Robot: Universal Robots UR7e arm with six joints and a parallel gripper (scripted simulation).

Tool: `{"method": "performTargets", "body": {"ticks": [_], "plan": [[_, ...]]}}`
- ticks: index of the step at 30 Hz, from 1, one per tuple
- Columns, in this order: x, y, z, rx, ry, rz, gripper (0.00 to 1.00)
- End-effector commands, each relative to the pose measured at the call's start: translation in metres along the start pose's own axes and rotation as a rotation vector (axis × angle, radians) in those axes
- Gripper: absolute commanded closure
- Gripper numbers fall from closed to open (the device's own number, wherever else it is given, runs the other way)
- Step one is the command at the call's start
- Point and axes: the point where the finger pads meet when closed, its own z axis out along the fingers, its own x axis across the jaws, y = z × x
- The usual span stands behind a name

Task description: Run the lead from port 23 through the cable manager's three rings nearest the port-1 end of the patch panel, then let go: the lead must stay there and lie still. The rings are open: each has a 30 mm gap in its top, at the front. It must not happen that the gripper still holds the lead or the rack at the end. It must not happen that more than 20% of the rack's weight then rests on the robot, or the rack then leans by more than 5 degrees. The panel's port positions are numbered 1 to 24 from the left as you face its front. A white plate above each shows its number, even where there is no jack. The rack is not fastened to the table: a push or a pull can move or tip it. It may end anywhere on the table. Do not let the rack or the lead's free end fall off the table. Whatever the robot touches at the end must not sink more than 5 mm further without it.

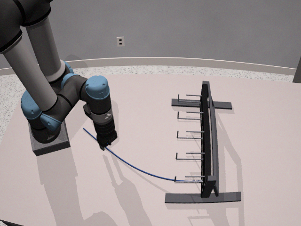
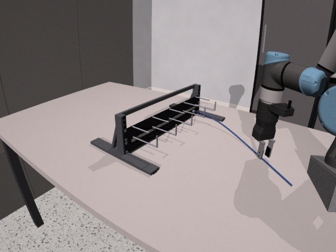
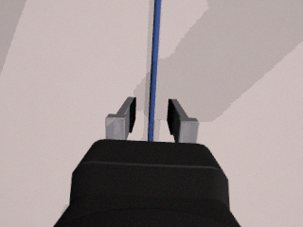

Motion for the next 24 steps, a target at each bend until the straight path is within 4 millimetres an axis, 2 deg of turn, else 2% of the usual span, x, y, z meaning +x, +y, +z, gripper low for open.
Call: {"method": "performTargets", "body": {"ticks": [1,24], "plan": [[0.0001,0.0003,-0.0001,-0.001,0.0,0.0,0.33],[0.0001,0.0003,0.0027,-0.001,0.0,0.0,0.33]]}}
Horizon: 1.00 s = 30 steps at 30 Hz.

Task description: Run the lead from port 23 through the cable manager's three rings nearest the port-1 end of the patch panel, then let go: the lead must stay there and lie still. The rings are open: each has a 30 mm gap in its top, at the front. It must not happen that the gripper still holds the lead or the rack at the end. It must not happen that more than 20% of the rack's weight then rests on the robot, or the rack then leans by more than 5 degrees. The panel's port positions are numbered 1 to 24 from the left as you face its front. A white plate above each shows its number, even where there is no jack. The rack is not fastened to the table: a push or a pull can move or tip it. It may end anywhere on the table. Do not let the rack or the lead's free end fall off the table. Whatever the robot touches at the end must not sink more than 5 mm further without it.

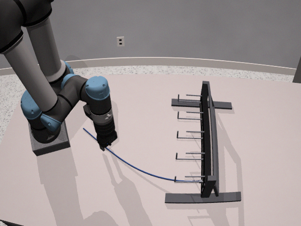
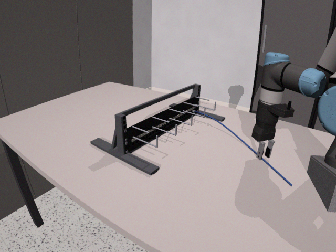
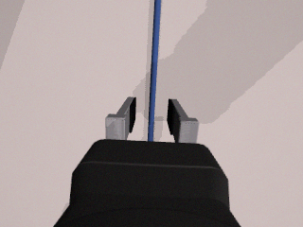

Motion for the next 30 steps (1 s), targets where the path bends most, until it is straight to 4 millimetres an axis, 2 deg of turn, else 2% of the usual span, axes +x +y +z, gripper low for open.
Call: {"method": "performTargets", "body": {"ticks": [1,30], "plan": [[0.0001,0.0003,0.0008,-0.001,0.0,0.0,0.33],[0.0001,0.0003,0.008,-0.001,0.0,0.0,0.33]]}}
